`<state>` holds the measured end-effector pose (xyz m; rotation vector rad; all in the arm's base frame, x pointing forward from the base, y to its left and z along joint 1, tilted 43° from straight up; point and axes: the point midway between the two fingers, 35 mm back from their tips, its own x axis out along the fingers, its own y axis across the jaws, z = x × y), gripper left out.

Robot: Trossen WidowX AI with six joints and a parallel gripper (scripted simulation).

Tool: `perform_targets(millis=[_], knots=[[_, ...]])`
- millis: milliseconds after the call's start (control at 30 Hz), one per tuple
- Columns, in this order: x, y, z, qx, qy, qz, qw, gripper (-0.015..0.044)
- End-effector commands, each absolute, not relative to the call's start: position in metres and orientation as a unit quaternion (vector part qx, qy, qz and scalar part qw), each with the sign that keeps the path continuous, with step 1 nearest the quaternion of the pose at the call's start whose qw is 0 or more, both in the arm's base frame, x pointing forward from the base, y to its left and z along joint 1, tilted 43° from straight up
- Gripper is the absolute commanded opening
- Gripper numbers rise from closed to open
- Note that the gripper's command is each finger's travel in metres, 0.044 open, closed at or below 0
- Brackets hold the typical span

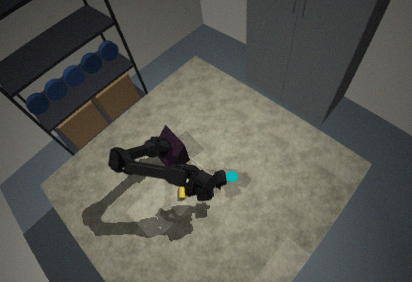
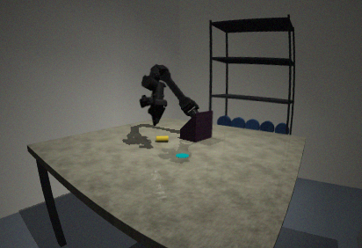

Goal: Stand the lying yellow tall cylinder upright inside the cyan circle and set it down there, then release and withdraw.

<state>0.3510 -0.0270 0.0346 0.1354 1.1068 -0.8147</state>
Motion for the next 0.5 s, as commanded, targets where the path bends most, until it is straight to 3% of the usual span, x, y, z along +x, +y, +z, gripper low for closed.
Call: perform_targets(millis=[0, 300, 467], knots=[[0.312, -0.046, 0.055, 0.058, 0.521, -0.43, 0.736, 0.0309], [0.232, -0.079, 0.1, 0.036, 0.53, -0.528, 0.662, 0.0309], [0.226, -0.081, 0.104, 0.034, 0.53, -0.535, 0.656, 0.0309]])
